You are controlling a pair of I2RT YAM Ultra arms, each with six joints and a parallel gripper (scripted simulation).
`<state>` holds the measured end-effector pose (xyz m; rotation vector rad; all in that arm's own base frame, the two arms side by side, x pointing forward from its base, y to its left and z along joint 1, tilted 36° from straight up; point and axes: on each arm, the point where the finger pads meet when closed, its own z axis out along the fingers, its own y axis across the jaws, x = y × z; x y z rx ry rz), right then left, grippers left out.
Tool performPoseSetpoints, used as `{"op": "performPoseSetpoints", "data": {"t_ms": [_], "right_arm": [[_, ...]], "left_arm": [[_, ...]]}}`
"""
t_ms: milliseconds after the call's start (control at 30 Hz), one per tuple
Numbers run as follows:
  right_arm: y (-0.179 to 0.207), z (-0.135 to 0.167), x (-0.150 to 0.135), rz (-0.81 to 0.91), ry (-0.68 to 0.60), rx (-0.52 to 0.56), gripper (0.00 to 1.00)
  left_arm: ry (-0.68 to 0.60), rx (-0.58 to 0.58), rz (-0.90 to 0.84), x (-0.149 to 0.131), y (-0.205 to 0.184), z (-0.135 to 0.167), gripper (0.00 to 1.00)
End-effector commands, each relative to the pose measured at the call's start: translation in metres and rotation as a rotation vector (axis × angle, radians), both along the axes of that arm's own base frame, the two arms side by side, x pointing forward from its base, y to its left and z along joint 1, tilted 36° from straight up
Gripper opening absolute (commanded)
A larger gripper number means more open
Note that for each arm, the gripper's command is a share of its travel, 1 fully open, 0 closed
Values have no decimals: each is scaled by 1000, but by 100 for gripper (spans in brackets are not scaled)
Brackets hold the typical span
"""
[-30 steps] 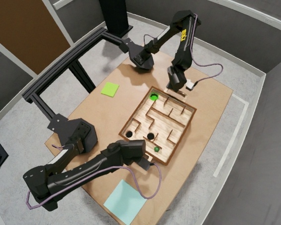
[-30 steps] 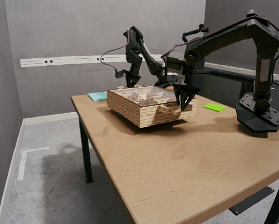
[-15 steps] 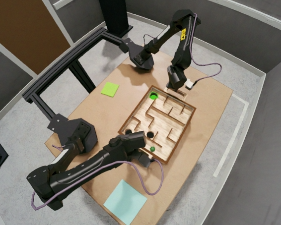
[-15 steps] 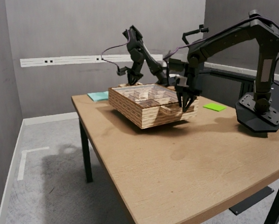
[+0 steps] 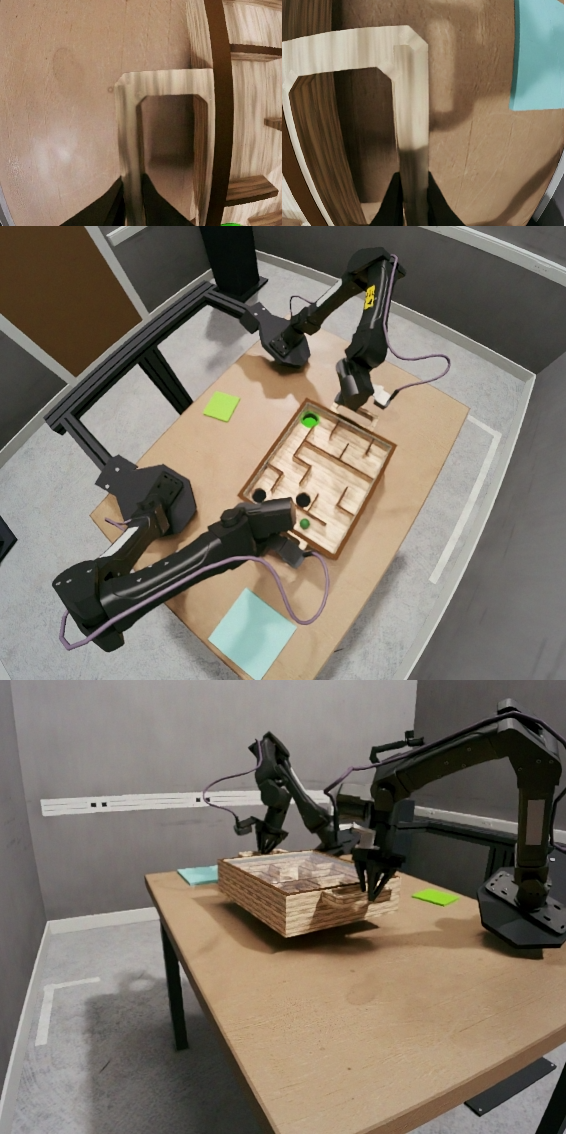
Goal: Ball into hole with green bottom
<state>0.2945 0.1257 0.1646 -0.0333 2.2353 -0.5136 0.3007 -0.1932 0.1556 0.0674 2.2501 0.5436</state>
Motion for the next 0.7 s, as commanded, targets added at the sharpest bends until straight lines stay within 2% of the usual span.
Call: {"op": "performPoseSetpoints", "data": {"t_ms": [0, 67, 100, 133, 200, 233, 300, 367, 500, 567, 667], "right_arm": [[66, 19, 10, 126, -75, 134, 0], [66, 19, 10, 126, -75, 134, 0], [59, 23, 5, 82, -120, 102, 0], [57, 21, -1, 76, -59, 83, 0], [63, 27, -1, 73, -108, 69, 0], [74, 25, 4, 114, -108, 113, 0], [77, 23, 4, 124, -94, 110, 0], [82, 18, 7, 155, -67, 136, 0], [71, 14, 21, 147, -42, 170, 0], [69, 16, 19, 137, -54, 163, 0], [67, 16, 13, 159, -49, 186, 0]], "left_arm": [[-83, -171, -119, -1, -51, 14, 0], [-83, -171, -119, -1, -51, 14, 0], [-125, -215, -150, 7, -58, 15, 0], [-72, -210, -153, 3, -56, 8, 0], [-118, -230, -165, 10, -56, 10, 0], [-116, -192, -133, 5, -48, 10, 0], [-114, -195, -132, 6, -53, 12, 0], [-71, -135, -104, 0, -50, 4, 0], [-47, -109, -64, -6, -49, 10, 0], [-69, -140, -87, 0, -62, 15, 0], [-60, -125, -64, -4, -58, 15, 0]]}}
